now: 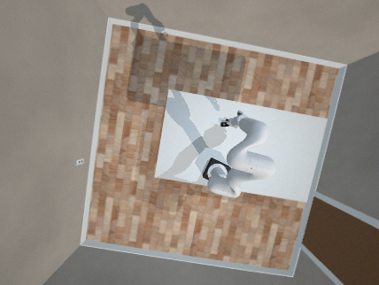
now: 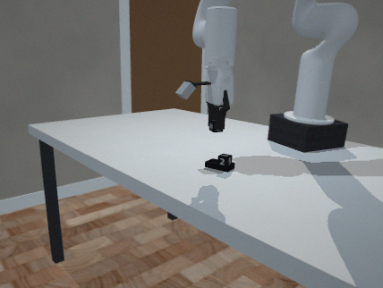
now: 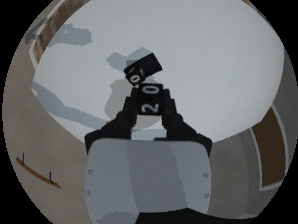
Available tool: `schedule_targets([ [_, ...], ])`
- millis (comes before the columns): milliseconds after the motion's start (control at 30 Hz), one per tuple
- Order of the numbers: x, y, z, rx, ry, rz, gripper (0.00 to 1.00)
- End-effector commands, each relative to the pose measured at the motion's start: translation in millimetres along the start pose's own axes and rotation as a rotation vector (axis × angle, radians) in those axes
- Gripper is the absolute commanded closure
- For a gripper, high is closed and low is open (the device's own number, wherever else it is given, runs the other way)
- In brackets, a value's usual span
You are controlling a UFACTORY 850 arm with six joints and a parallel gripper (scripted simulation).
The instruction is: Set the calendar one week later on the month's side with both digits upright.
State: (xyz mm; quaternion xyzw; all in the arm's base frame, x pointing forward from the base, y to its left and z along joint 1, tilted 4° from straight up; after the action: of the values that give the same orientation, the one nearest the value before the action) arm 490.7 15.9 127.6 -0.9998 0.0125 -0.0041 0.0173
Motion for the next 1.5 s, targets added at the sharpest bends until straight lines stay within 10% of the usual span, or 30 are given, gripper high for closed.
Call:
schedule_targets([
  [0,0.4,2.7,-0.6,0.034,0.007,-0.155,0.71],
  [1467,-0.1,2.4,-1.2,0.022,0.031,-1.675,0.71],
])
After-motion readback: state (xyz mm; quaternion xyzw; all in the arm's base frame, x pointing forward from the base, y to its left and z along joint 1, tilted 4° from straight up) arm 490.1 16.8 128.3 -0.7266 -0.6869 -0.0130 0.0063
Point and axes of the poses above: the point where the finger pads meet when closed, its own z axis out along the fingers, its own y axis across the jaws, x = y × z, the point moved 8 cm from there along -z, back along the fingers, and after that the axes turned 13 degrees about -z, right-handed, at the moved point
